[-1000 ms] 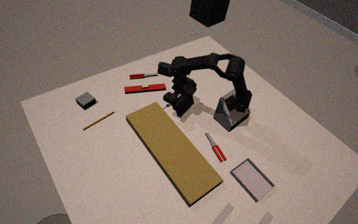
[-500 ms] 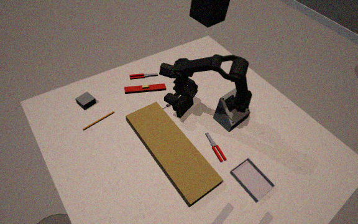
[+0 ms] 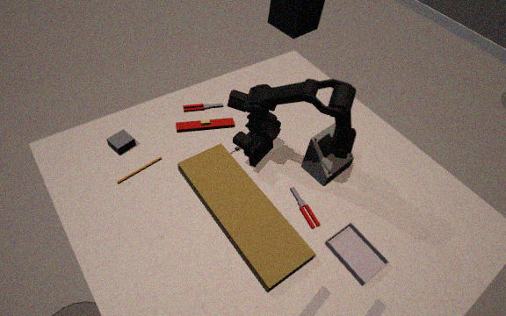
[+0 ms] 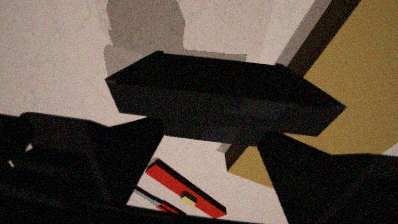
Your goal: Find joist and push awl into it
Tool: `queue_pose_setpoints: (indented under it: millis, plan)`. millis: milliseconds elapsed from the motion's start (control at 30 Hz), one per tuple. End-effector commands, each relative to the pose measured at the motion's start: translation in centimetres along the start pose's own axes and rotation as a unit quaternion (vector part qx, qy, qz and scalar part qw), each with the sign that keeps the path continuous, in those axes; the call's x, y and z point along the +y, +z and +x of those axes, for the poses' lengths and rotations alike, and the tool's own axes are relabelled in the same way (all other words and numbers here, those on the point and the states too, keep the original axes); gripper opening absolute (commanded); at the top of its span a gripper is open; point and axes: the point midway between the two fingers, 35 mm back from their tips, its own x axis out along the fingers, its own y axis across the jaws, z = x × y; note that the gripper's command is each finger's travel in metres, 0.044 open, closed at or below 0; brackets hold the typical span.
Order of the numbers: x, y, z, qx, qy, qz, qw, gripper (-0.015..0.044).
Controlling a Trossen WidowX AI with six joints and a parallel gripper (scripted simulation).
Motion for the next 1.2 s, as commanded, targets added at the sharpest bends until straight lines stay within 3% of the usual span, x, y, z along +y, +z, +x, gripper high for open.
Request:
queue_pose_setpoints:
  millis: [0,1167]
  plan:
    - [-0.05,-0.06,-0.18,0.014,0.002,0.0,1.0,0.0]
    - [-0.05,0.4,-0.01,0.089,0.002,0.001,0.996,0.0]
